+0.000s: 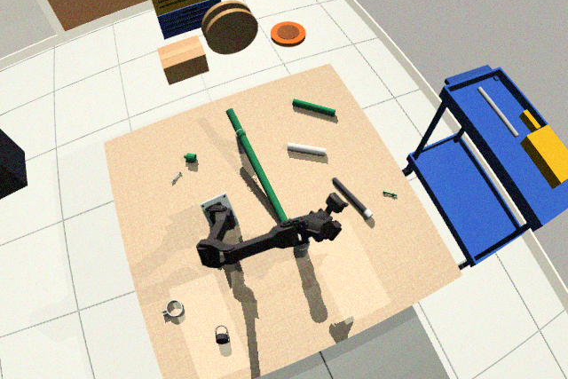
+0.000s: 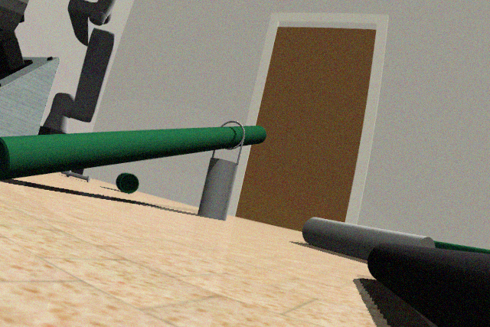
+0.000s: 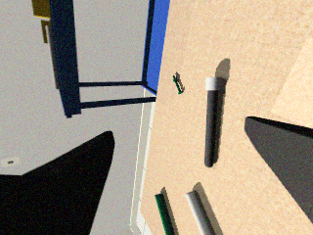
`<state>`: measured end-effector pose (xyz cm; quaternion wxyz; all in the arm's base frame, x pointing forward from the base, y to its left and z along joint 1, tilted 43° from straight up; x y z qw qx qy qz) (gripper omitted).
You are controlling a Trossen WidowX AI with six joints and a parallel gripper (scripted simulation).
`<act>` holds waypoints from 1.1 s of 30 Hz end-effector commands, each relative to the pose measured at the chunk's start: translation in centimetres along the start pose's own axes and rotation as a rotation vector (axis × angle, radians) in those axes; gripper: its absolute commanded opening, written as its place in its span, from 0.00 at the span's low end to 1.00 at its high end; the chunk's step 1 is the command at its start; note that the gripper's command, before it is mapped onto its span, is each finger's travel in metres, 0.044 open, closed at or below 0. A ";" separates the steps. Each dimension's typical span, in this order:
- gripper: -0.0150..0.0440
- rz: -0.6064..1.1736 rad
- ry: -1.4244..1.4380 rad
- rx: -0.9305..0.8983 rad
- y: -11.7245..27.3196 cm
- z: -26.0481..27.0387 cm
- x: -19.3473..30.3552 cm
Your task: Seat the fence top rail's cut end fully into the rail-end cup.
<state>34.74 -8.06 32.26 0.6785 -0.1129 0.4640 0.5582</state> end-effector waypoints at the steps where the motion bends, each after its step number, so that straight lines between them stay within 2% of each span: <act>1: 1.00 0.178 0.106 0.110 -1.0 -0.3 7.3; 10: 1.00 0.423 0.511 0.306 2.2 -2.2 20.2; 16: 1.00 0.453 0.946 0.393 6.6 -4.6 25.9; 21: 1.00 0.379 1.285 0.400 9.8 -5.8 27.8; 33: 1.00 0.377 1.308 0.398 9.8 -5.9 27.8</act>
Point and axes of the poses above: the point midway between the two fingers, 35 mm back from their tips, its own y axis back along the fingers, its own z axis across the jaws, x = y × z, the point moved 1 cm from there along y, back along the fingers, and after that the axes turned 5 degrees about -y, right-handed, at the moved point
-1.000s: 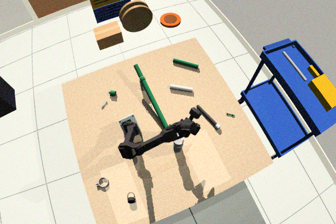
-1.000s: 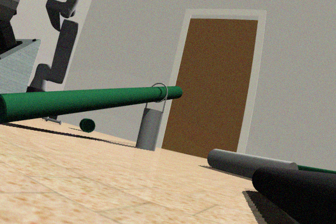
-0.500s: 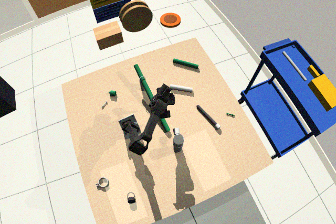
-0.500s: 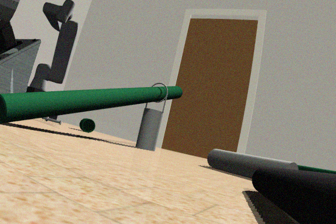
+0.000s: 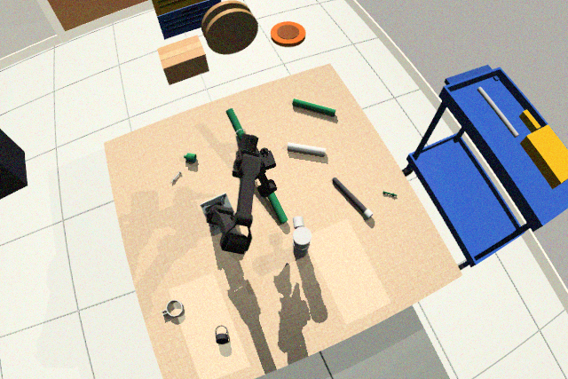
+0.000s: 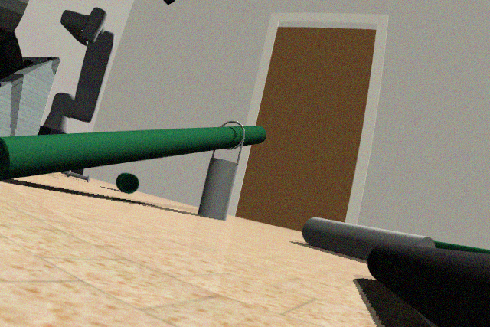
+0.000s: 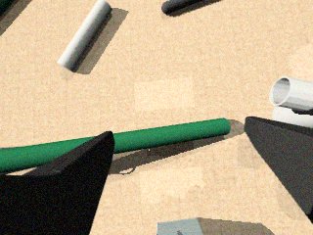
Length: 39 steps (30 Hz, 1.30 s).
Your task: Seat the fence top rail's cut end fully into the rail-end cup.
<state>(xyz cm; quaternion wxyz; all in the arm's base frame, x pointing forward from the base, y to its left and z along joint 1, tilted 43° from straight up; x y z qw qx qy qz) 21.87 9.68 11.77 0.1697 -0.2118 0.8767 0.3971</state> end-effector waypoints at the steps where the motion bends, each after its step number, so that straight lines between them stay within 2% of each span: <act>1: 1.00 -0.002 0.046 0.013 -0.2 -0.2 0.0; 18: 1.00 0.043 0.996 0.091 -2.8 -10.9 -2.5; 29: 1.00 0.104 1.328 0.135 -3.1 -14.9 -2.2; 39: 1.00 0.106 1.339 0.135 -3.1 -14.9 -2.1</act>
Point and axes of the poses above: the point midway between the two fingers, 35 mm back from their tips, its own y axis back along the fingers, its own z axis across the jaws, x = y × z, the point moved 1 cm from there along y, back along the fingers, and after that the axes turned 5 degrees about -y, right-handed, at the moved point
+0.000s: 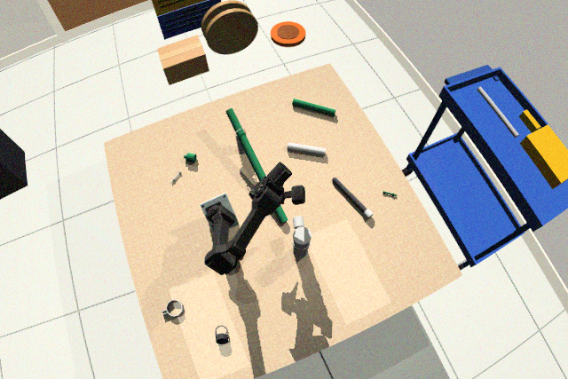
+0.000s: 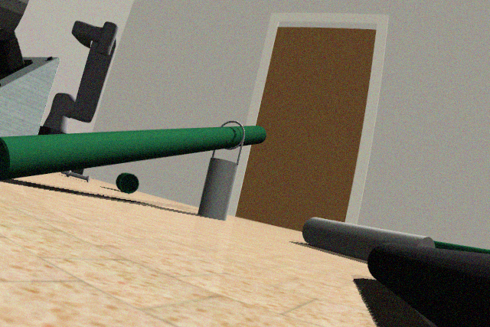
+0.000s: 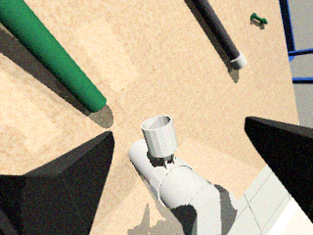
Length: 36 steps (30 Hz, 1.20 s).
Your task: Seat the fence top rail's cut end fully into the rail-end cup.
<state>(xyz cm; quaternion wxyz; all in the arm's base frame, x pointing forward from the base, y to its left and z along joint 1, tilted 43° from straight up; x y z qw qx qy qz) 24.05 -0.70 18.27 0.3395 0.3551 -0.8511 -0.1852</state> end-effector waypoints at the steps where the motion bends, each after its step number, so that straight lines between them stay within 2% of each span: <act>1: 1.00 0.042 0.189 0.027 -0.3 -1.0 3.0; 10: 1.00 0.041 0.189 0.026 -0.4 -1.0 3.0; 19: 1.00 0.043 0.188 0.029 -5.5 1.6 4.1; 36: 1.00 0.040 0.185 0.023 -7.3 1.6 3.9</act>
Point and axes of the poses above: the point midway between the two fingers, 35 mm back from their tips, its own y axis back along the fingers, its own z axis across the jaws, x = y × z, the point moved 1 cm from there along y, back along the fingers, and after that the axes turned 5 degrees about -y, right-handed, at the moved point
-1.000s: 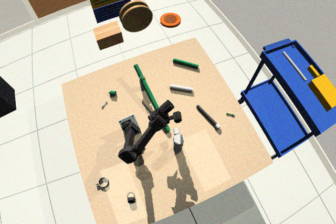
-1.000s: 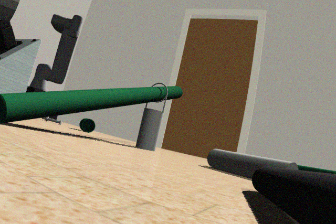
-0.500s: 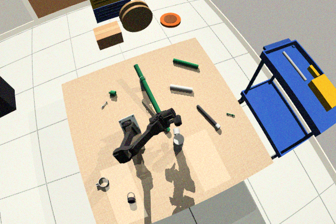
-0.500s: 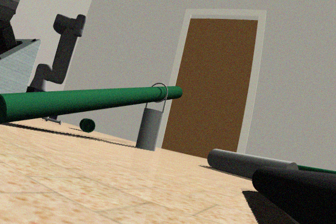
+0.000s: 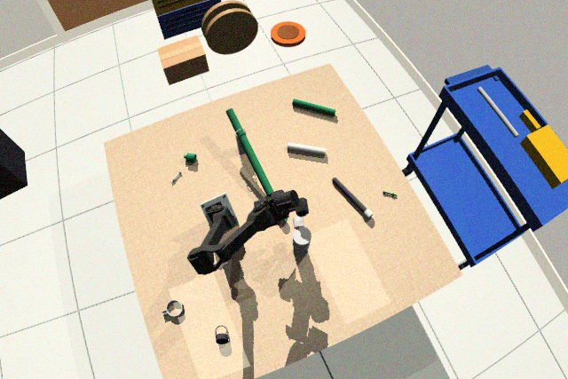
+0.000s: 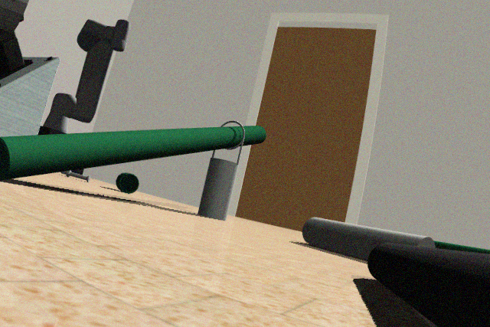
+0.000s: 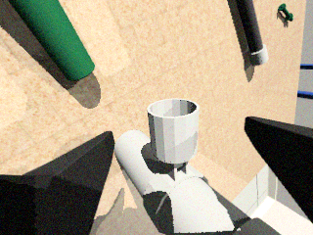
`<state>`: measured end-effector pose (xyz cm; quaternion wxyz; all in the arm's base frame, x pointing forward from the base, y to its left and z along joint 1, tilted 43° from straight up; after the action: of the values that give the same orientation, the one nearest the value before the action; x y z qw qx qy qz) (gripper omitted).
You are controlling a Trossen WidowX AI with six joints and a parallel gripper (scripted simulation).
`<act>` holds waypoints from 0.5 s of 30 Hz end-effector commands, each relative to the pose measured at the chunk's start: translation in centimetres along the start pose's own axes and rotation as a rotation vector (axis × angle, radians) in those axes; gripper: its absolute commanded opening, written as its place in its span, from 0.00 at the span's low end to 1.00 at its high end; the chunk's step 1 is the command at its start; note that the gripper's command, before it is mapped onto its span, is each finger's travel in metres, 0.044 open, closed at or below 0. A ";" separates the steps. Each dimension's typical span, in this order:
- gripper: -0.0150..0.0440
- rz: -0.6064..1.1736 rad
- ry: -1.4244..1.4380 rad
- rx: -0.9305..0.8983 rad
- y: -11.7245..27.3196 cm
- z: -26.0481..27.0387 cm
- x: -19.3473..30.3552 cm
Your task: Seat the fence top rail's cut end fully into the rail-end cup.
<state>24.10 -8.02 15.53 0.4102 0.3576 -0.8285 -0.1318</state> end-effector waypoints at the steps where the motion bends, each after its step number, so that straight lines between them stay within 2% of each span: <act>1: 1.00 -0.004 0.011 -0.011 -0.9 0.2 -0.3; 15: 1.00 -0.005 0.009 -0.011 -3.2 0.2 -0.3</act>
<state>25.41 -9.64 14.31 0.4089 0.3577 -0.8290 -0.1329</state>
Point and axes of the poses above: the point midway between the two fingers, 35 mm back from their tips, its own y axis back along the fingers, its own z axis across the jaws, x = y × z, the point moved 1 cm from there along y, back along the fingers, and after that the axes turned 5 degrees about -y, right-handed, at the moved point
